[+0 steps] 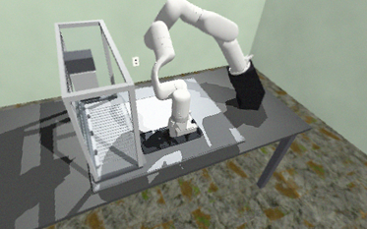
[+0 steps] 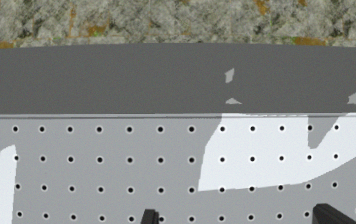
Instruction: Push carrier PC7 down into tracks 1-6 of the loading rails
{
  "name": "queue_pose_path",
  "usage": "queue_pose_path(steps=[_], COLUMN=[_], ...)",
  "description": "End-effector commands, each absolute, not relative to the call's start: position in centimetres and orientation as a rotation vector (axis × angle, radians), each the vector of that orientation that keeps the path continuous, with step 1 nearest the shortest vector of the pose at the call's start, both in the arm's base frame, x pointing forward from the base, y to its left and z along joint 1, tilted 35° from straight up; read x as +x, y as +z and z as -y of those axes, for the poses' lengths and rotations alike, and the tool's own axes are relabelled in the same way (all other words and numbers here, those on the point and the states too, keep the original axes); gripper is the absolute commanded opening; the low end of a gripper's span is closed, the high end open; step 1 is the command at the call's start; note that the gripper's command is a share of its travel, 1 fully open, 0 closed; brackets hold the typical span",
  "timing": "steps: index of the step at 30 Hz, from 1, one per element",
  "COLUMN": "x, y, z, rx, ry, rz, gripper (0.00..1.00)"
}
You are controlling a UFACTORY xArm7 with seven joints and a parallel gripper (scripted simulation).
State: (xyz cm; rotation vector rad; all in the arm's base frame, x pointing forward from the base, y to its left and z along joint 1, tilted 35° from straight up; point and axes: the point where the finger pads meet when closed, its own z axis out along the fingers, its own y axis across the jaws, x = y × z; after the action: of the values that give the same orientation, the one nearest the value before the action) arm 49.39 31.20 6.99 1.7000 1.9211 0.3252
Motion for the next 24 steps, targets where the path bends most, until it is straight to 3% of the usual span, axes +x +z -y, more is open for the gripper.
queue_pose_path(steps=[1,24], x=[49.7,51.6], y=[6.7,3.8], z=[-31.3,-30.7], rx=[1.698,1.698], ry=[0.332,0.332], rz=[-1.922,-1.922], gripper=[1.0,1.0])
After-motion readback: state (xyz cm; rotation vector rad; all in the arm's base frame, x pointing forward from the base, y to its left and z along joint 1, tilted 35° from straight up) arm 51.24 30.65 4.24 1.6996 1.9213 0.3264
